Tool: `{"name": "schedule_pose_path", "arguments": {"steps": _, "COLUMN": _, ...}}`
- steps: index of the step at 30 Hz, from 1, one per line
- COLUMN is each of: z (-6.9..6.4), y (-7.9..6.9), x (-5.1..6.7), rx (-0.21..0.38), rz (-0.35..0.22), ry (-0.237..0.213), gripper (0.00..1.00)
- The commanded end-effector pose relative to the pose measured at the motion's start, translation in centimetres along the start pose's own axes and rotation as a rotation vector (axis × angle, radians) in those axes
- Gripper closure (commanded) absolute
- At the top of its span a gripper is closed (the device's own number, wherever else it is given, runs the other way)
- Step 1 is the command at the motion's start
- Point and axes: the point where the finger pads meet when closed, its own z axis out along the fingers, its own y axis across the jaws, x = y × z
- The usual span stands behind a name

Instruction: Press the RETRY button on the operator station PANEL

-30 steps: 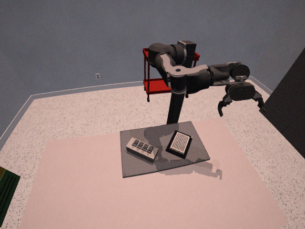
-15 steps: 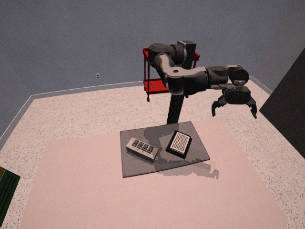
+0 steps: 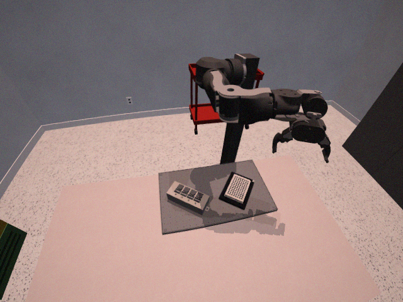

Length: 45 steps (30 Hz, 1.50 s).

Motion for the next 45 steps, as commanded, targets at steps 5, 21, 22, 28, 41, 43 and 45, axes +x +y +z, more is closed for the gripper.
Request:
{"name": "schedule_pose_path", "arguments": {"steps": 5, "z": 1.2, "y": -2.9, "x": -0.5, "rx": 0.152, "rz": 0.056, "ry": 0.106, "gripper": 0.0}}
{"name": "schedule_pose_path", "arguments": {"steps": 21, "z": 3.1, "y": -6.8, "x": -1.4, "rx": 0.152, "rz": 0.056, "ry": 0.106, "gripper": 0.0}}
{"name": "schedule_pose_path", "arguments": {"steps": 22, "z": 3.1, "y": -6.8, "x": -1.4, "rx": 0.152, "rz": 0.056, "ry": 0.106, "gripper": 0.0}}
{"name": "schedule_pose_path", "arguments": {"steps": 28, "z": 3.1, "y": -6.8, "x": -1.4, "rx": 0.152, "rz": 0.056, "ry": 0.106, "gripper": 0.0}}
{"name": "schedule_pose_path", "arguments": {"steps": 41, "z": 5.2, "y": -11.0, "x": -2.3, "rx": 0.152, "rz": 0.056, "ry": 0.106, "gripper": 0.0}}
{"name": "schedule_pose_path", "arguments": {"steps": 43, "z": 5.2, "y": -11.0, "x": -2.3, "rx": 0.152, "rz": 0.056, "ry": 0.106, "gripper": 0.0}}
{"name": "schedule_pose_path", "arguments": {"steps": 45, "z": 5.2, "y": -11.0, "x": -2.3, "rx": 0.152, "rz": 0.056, "ry": 0.106, "gripper": 0.0}}
